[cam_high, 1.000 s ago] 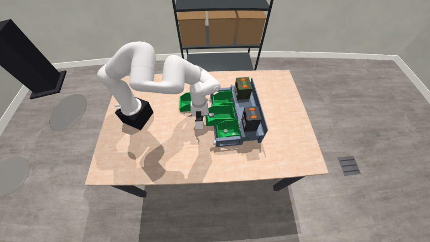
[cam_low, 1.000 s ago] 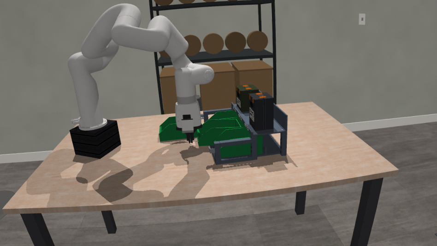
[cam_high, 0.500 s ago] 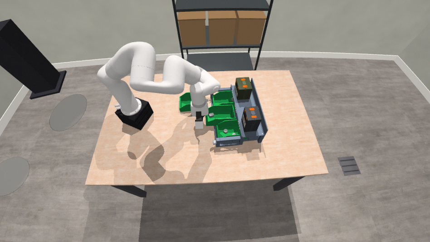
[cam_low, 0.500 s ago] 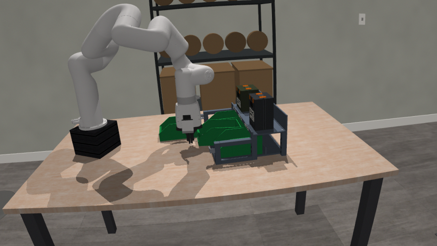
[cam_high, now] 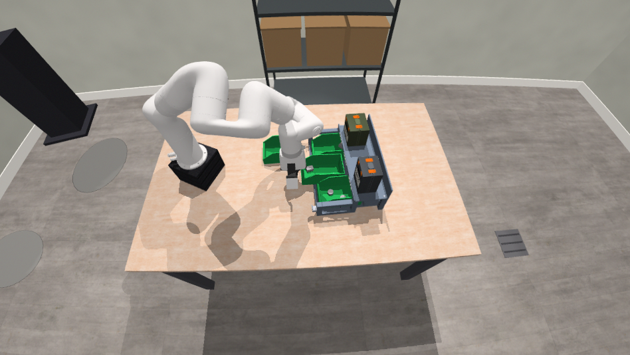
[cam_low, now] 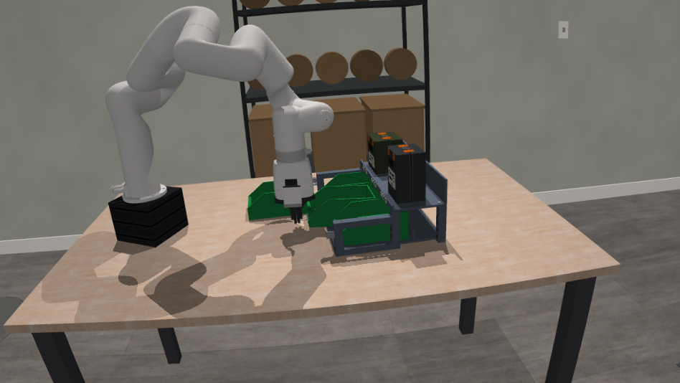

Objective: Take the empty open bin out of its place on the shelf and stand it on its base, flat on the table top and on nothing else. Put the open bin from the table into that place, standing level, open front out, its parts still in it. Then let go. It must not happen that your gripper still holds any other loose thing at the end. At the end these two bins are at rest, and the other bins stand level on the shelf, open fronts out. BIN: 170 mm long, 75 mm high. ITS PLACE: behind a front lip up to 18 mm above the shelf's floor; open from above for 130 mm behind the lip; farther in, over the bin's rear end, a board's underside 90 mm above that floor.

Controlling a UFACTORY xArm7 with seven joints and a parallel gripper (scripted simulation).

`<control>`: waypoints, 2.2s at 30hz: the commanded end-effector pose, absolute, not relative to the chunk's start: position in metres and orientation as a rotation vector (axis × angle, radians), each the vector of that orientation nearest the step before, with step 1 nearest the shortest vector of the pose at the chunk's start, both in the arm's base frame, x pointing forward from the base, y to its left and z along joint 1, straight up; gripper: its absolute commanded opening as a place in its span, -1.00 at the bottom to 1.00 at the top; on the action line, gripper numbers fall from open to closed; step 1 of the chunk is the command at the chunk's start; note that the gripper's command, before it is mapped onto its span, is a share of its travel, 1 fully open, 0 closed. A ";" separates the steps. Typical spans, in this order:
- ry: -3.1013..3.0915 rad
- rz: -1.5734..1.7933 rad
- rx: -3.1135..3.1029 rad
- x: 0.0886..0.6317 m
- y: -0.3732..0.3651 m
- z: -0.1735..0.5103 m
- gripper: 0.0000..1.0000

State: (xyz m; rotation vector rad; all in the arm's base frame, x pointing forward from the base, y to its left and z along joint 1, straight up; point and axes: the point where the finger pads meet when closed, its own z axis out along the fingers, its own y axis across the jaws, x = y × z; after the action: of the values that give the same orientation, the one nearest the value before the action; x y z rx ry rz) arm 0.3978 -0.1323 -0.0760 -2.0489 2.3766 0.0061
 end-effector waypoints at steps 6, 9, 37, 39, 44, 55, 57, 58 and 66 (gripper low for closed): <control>2.375 0.002 -2.048 0.399 -0.133 -0.075 -1.00; 2.375 0.002 -2.048 0.399 -0.133 -0.075 -1.00; 2.375 0.002 -2.048 0.416 -0.135 -0.074 -1.00; 2.375 0.002 -2.048 0.416 -0.135 -0.074 -1.00; 2.375 0.002 -2.048 0.416 -0.135 -0.074 -1.00; 2.375 0.002 -2.048 0.417 -0.135 -0.074 -1.00; 2.375 0.002 -2.048 0.418 -0.135 -0.074 -1.00; 2.375 0.002 -2.048 0.418 -0.135 -0.074 -1.00; 2.375 0.002 -2.048 0.422 -0.136 -0.074 -1.00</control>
State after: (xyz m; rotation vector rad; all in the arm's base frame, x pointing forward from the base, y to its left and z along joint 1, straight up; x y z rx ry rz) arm 0.4182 -0.1354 -0.0749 -2.0492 2.3767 0.0063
